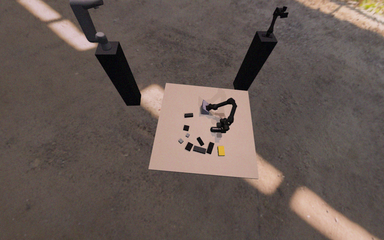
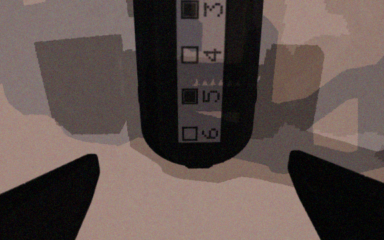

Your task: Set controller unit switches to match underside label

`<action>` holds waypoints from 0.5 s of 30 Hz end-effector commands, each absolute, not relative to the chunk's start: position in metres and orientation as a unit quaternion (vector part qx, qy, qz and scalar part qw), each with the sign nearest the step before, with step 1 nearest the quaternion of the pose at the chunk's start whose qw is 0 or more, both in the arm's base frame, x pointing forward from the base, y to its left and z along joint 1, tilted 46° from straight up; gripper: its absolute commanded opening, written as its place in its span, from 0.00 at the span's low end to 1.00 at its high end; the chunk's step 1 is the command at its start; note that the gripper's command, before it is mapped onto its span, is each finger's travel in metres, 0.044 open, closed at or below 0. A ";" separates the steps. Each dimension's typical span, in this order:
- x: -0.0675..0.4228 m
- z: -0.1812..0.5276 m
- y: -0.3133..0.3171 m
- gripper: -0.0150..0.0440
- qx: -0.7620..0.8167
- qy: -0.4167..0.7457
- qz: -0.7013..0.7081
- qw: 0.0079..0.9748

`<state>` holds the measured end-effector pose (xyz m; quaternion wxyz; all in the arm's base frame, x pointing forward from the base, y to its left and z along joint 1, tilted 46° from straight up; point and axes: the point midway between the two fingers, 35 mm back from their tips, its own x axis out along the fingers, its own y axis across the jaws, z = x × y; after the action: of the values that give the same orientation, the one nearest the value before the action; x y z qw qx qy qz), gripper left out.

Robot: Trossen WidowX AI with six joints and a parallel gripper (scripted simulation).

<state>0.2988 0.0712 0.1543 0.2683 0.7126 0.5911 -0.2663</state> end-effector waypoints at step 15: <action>0.302 0.132 0.093 1.00 0.711 0.592 -0.269 0.267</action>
<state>0.3026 0.0884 0.1376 0.2678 0.7129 0.5912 -0.2655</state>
